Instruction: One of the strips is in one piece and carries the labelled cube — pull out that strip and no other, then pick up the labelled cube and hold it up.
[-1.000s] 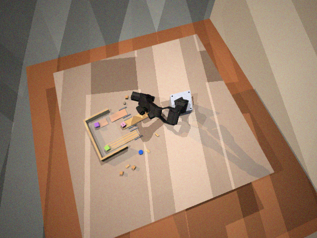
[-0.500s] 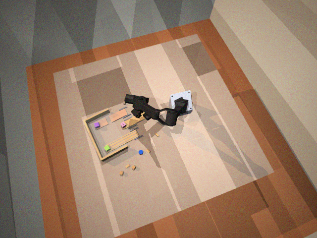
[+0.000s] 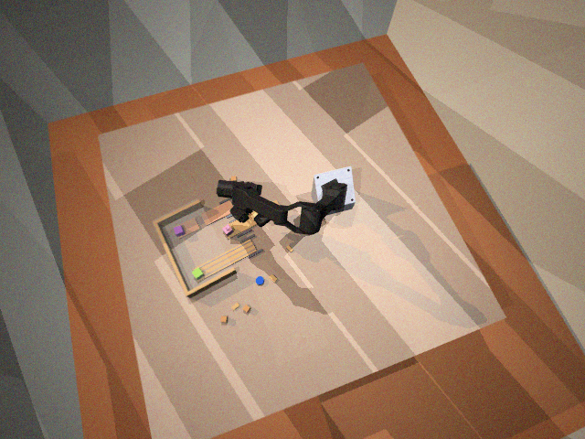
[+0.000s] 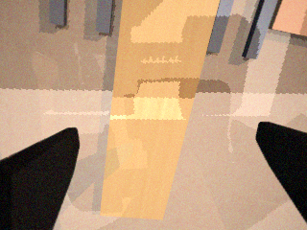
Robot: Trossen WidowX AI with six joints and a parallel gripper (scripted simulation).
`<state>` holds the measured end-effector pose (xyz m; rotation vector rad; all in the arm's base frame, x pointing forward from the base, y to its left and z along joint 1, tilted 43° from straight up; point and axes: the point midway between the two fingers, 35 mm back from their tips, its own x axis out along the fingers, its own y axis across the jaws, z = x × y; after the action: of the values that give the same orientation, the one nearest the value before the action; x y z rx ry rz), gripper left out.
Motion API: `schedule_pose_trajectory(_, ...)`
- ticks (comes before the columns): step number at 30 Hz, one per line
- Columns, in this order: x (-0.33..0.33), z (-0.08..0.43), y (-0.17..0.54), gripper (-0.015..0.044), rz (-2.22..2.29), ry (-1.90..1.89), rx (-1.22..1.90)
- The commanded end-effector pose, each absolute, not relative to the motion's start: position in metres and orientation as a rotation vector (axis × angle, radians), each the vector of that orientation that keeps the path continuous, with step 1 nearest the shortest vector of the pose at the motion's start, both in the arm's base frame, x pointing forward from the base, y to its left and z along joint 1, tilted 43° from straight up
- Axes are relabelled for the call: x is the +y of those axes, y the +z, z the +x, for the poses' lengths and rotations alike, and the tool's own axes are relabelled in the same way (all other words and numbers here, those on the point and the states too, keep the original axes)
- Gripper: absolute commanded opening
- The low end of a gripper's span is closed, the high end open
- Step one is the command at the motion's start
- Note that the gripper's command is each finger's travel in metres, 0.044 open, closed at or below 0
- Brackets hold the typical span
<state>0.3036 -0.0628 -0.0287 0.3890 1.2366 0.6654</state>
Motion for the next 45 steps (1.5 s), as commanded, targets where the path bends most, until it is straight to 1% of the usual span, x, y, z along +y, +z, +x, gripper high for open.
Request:
schedule_pose_trajectory(1, -0.064, 0.319, -0.024, 0.0440, 0.396, 0.666, 1.235)
schedule_pose_trajectory(35, -0.074, 0.419, 0.009, 0.0440, 0.394, 0.667, 1.230)
schedule_pose_trajectory(42, -0.068, 0.421, 0.003, 0.0256, 0.394, 0.667, 1.230)
schedule_pose_trajectory(45, -0.065, 0.422, -0.001, 0.0250, 0.394, 0.667, 1.230)
